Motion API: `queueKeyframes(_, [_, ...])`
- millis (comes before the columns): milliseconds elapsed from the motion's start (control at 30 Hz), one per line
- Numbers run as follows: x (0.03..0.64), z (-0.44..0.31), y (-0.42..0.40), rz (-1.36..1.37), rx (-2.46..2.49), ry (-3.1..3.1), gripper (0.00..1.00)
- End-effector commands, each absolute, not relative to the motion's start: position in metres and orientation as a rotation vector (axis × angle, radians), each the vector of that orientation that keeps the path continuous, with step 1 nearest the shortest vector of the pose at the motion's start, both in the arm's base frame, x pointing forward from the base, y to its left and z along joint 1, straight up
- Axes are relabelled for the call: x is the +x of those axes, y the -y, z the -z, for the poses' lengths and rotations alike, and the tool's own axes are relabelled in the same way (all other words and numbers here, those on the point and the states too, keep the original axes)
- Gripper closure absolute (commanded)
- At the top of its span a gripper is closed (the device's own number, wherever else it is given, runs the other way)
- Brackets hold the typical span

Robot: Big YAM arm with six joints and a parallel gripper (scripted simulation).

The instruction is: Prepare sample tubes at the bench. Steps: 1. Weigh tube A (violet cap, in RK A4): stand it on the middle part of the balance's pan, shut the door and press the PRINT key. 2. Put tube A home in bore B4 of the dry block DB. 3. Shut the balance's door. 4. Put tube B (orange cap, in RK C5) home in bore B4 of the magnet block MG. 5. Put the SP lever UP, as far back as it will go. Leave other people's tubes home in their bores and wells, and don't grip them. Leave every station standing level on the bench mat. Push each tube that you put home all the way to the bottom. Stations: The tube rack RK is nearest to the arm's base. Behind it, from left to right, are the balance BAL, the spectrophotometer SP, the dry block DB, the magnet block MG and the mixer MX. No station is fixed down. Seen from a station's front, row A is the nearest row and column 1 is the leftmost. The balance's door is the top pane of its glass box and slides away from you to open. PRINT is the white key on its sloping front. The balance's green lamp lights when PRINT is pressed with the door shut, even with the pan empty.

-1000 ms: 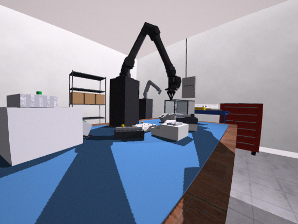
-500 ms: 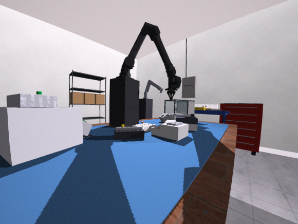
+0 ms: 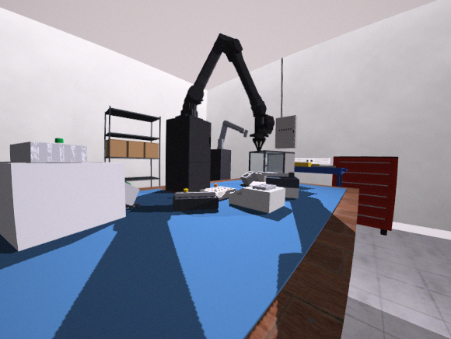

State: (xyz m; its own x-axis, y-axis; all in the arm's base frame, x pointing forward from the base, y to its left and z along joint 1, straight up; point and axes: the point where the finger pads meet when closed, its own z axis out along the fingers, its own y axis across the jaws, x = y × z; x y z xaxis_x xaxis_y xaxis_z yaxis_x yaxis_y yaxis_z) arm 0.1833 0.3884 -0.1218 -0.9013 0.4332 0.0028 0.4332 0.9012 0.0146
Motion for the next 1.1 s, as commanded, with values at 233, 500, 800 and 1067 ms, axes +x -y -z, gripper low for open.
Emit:
queueKeyframes(233, [0.181,0.118,-0.38,-0.002,0.713,-3.056,0.94])
queueKeyframes(500, [0.181,0.118,-0.38,-0.002,0.713,-3.056,0.94])
queueKeyframes(800, [0.191,0.123,-0.402,-0.025,0.712,-3.055,0.7])
queueKeyframes(1067, [0.187,0.126,-0.393,0.002,0.713,-3.058,0.7])
